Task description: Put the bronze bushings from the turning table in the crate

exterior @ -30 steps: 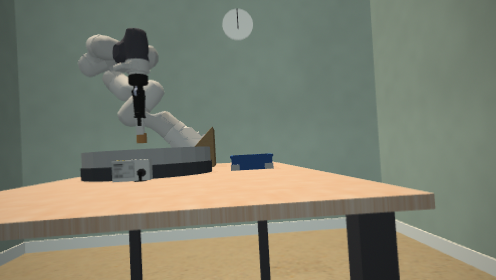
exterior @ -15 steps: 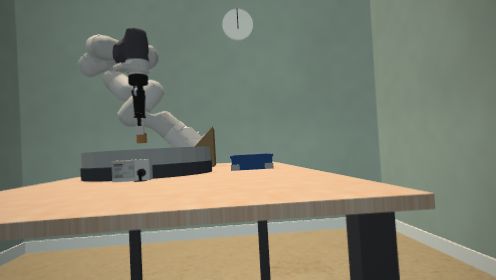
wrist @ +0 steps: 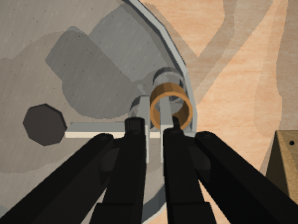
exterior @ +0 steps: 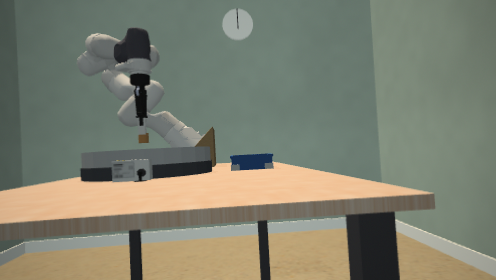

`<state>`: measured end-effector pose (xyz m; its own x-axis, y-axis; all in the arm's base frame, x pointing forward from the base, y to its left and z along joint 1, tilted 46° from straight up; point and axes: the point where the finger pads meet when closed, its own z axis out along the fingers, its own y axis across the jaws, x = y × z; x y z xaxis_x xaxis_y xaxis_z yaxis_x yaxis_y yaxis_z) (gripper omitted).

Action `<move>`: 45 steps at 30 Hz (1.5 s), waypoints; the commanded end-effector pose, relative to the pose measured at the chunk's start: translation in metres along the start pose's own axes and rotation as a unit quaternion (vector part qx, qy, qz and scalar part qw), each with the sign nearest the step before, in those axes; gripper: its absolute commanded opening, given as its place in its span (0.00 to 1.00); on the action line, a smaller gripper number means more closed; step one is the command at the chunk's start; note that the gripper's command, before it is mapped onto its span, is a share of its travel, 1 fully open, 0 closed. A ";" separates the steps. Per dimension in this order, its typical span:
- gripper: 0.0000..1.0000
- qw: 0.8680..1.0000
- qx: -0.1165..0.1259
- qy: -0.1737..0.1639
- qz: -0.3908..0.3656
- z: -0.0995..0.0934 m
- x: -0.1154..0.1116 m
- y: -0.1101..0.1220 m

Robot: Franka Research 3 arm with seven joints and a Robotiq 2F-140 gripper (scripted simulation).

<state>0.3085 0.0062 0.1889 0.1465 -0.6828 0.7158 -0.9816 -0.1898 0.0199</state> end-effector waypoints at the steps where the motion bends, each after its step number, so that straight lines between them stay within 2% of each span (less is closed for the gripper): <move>1: 0.00 1.000 0.002 -0.002 0.007 -0.001 -0.008 -0.004; 6: 0.00 1.000 0.002 -0.002 0.007 -0.001 -0.024 -0.012; 8: 0.00 1.000 0.002 -0.002 0.007 -0.001 -0.024 -0.012; 23: 0.00 1.000 0.002 -0.002 0.007 -0.001 -0.099 -0.046; 25: 0.00 1.000 0.002 -0.002 0.007 -0.001 -0.099 -0.046; 33: 0.00 1.000 0.002 -0.002 0.007 -0.002 -0.150 -0.069; 40: 0.00 1.000 0.002 -0.002 0.007 -0.002 -0.207 -0.095; 42: 0.00 1.000 0.002 -0.002 0.007 -0.002 -0.207 -0.095; 45: 0.00 1.000 0.002 -0.002 0.007 -0.002 -0.235 -0.107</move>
<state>0.3713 0.1790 0.0301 0.2167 -0.6927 0.6879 -0.9690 -0.2383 0.0652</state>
